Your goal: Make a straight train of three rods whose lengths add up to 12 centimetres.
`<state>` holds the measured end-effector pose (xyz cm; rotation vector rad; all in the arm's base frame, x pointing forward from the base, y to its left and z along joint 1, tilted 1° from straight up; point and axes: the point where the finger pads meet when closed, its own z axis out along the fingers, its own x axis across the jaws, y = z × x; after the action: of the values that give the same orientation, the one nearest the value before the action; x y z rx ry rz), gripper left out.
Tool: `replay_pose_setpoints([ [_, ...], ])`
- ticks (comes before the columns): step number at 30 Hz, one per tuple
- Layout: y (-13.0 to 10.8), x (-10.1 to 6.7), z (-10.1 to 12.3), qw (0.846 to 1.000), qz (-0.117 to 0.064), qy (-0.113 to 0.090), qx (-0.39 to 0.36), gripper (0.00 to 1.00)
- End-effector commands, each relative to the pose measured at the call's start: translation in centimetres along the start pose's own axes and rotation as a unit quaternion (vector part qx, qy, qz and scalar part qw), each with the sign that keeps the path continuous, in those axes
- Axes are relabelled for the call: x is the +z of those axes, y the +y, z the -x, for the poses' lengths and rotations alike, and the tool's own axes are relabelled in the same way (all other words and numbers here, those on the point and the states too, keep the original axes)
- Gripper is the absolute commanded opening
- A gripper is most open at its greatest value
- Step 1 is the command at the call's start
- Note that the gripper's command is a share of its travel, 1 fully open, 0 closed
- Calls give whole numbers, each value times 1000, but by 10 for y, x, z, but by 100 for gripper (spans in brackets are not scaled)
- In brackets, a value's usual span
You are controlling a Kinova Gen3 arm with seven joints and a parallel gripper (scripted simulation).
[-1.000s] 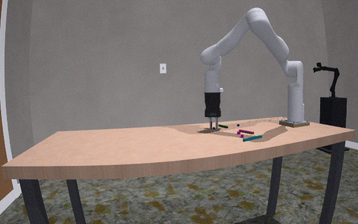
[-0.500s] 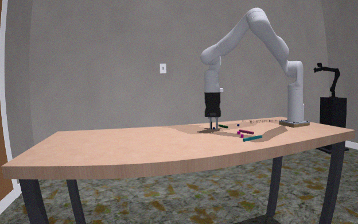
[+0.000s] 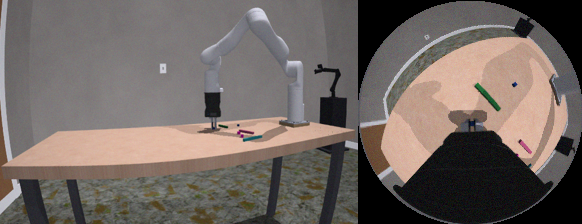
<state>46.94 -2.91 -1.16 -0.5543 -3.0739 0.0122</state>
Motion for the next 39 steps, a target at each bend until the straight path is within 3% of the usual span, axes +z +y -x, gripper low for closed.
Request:
replay_pose_setpoints([
  [1,0,-1,1,1000,0,-1,0,24],
  [27,0,-2,1,1000,0,-1,0,24],
  [31,0,-16,1,1000,0,-1,0,24],
  [38,0,-67,0,1000,0,-1,0,24],
  [39,0,-67,0,1000,0,-1,0,24],
])
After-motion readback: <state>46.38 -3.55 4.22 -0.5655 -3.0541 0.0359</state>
